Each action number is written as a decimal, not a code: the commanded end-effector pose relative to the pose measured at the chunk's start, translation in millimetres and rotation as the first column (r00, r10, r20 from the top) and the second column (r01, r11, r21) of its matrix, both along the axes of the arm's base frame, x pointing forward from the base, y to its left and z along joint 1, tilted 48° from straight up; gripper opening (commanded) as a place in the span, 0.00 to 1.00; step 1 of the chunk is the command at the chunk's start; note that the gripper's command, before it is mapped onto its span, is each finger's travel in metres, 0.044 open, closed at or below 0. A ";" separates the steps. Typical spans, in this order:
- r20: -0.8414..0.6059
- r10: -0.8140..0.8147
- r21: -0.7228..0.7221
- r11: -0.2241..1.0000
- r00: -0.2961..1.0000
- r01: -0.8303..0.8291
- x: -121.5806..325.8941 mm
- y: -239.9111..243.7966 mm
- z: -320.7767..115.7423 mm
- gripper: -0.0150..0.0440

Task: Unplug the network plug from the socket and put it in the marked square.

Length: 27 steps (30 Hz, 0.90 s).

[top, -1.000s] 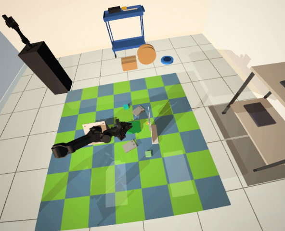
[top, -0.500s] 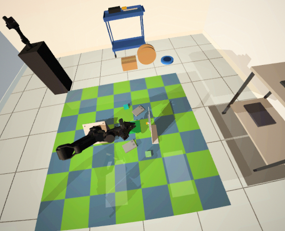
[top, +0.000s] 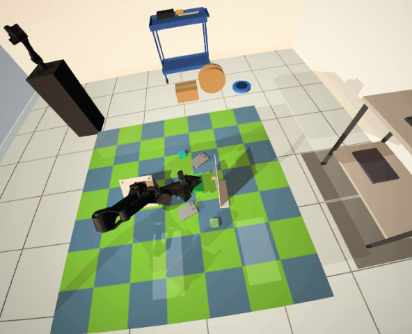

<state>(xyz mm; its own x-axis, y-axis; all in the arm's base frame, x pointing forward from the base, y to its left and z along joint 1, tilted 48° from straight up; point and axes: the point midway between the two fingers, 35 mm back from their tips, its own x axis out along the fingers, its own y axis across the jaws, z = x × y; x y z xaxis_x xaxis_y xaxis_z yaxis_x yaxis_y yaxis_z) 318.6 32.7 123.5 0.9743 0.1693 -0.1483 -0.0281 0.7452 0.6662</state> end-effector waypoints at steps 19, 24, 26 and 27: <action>0.006 0.002 0.008 1.000 1.000 -0.002 32.2 0.5 4.0 0.52; 0.007 0.002 0.008 1.000 1.000 -0.002 39.5 0.5 4.4 0.52; 0.007 0.002 0.008 1.000 1.000 -0.002 42.4 0.5 4.5 0.52; 0.007 0.002 0.008 1.000 1.000 -0.002 43.9 0.5 4.5 0.52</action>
